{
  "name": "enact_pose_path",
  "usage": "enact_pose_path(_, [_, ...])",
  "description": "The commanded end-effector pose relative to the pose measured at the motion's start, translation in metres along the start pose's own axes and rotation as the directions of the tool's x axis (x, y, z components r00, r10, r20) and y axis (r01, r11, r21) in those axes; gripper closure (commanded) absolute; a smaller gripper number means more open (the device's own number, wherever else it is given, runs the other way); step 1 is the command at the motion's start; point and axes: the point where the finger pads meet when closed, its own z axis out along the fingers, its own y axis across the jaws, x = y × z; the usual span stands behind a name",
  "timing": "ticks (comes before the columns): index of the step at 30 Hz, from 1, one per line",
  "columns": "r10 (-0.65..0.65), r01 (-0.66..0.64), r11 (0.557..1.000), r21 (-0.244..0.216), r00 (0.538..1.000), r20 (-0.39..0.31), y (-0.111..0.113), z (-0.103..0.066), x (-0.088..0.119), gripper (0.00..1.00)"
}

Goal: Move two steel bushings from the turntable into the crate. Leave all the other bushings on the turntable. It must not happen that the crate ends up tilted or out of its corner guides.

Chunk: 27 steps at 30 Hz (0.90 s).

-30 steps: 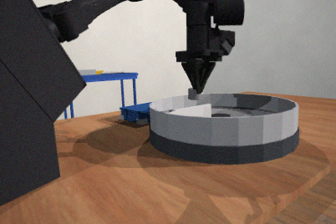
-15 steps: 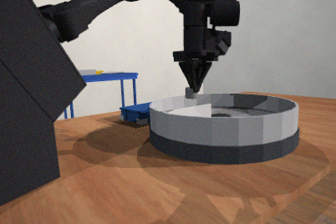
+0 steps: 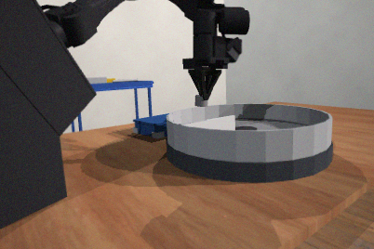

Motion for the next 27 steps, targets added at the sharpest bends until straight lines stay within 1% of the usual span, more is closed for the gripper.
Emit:
enact_pose_path(1, [0.010, -0.011, 0.999, 0.032, 1.000, 0.025, 0.023, -0.007, -0.011, 1.00])
enact_pose_path(8, [0.011, -0.011, 0.999, 0.030, 1.000, 0.029, 0.086, -0.007, -0.029, 1.00])
enact_pose_path(9, [0.000, -0.001, 0.999, 0.032, 0.999, 0.041, 0.096, -0.009, -0.037, 1.00])
enact_pose_path(11, [0.000, -0.001, 0.999, 0.032, 0.999, 0.041, 0.096, -0.009, -0.037, 1.00])
enact_pose_path(12, [-0.018, 0.016, 0.999, 0.036, 0.998, 0.062, 0.107, -0.013, -0.050, 1.00])
enact_pose_path(13, [-0.017, 0.015, 0.999, 0.035, 0.998, 0.063, 0.116, -0.013, -0.052, 1.00])
enact_pose_path(15, [0.001, -0.002, 1.000, 0.030, 0.999, 0.045, 0.133, -0.013, -0.052, 1.00])
enact_pose_path(23, [0.005, -0.006, 1.000, 0.023, 0.999, 0.051, 0.195, -0.014, -0.068, 1.00])
enact_pose_path(26, [0.006, -0.008, 1.000, 0.021, 0.999, 0.053, 0.215, -0.015, -0.074, 1.00])
enact_pose_path(27, [0.006, -0.008, 1.000, 0.021, 0.999, 0.053, 0.215, -0.015, -0.074, 1.00])
